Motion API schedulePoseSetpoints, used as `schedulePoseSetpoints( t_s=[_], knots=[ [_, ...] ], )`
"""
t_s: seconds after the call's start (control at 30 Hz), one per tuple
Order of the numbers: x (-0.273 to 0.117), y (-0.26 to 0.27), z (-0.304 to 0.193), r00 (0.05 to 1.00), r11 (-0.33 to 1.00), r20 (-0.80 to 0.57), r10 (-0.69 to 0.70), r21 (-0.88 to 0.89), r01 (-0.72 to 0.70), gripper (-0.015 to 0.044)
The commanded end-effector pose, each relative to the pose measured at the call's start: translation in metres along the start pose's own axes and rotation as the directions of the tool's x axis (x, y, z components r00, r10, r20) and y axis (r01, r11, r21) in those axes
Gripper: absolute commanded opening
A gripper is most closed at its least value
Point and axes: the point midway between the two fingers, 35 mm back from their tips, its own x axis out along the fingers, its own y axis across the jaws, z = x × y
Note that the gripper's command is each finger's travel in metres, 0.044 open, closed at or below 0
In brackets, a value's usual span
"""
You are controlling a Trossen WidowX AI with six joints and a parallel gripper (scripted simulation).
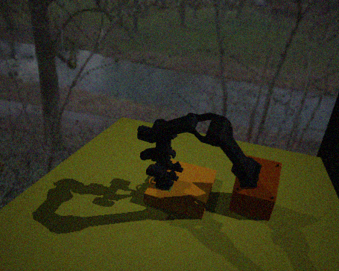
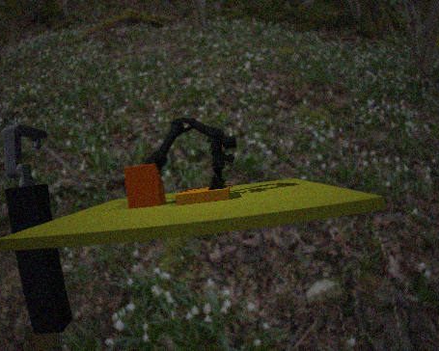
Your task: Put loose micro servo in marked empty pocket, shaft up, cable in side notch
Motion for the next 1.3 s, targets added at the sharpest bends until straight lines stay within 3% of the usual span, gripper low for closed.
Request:
schedulePoseSetpoints(
  t_s=[0.0,0.87,1.1,1.27],
  knots=[
    [0.004,0.000,0.000,1.000,1.000,0.001,0.002,0.005,-0.002,0.0000],
    [0.025,0.000,0.000,1.000,1.000,0.001,0.003,0.005,-0.003,0.0000],
    [0.022,0.000,0.000,1.000,1.000,0.001,0.003,0.005,-0.003,0.0184],
    [0.009,0.000,0.000,1.000,1.000,0.001,0.002,0.005,-0.002,0.0187]
  ],
)
